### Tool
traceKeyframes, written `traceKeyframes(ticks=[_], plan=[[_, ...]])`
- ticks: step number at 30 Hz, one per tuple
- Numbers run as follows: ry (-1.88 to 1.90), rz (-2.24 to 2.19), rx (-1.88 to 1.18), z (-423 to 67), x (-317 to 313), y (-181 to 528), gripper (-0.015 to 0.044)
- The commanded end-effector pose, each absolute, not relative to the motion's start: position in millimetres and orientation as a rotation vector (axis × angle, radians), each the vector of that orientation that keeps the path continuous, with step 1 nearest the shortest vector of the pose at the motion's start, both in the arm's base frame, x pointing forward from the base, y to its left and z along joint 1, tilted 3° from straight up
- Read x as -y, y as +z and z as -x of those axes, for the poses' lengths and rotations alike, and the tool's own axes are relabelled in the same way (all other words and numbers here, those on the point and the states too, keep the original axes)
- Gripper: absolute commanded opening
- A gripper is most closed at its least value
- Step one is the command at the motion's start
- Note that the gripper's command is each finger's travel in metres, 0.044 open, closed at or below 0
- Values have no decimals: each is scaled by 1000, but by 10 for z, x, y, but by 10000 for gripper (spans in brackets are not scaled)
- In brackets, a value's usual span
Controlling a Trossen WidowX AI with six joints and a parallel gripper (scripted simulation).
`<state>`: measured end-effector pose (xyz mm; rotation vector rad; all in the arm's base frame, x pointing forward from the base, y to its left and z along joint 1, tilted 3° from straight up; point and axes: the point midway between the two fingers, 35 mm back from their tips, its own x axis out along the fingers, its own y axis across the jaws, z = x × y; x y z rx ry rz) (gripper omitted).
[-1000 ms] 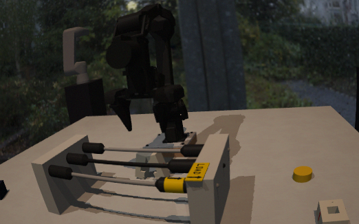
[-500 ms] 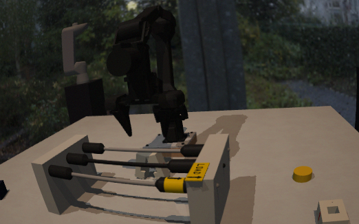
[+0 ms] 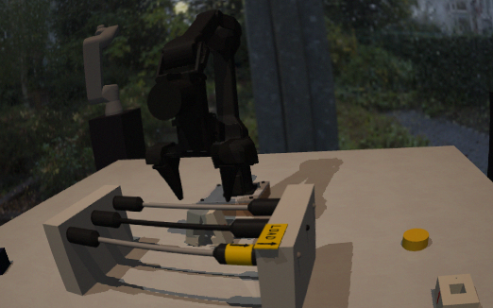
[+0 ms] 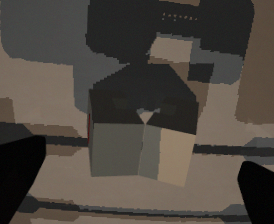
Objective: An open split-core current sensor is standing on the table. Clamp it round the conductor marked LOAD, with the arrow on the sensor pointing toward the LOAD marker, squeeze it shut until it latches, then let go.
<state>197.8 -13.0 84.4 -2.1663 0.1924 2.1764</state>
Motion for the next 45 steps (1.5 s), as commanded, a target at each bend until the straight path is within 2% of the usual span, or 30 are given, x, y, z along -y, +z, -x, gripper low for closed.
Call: traceKeyframes(ticks=[1,15,22,33,40,45], plan=[[2196,2158,-193,-1958,142,743,440],[2196,2158,-193,-1940,149,591,440],[2179,2164,-193,-1955,139,634,256],[2179,2164,-193,-1955,139,634,183],[2180,2164,-193,-2051,140,772,0],[2182,2164,-193,-2155,141,932,0]])
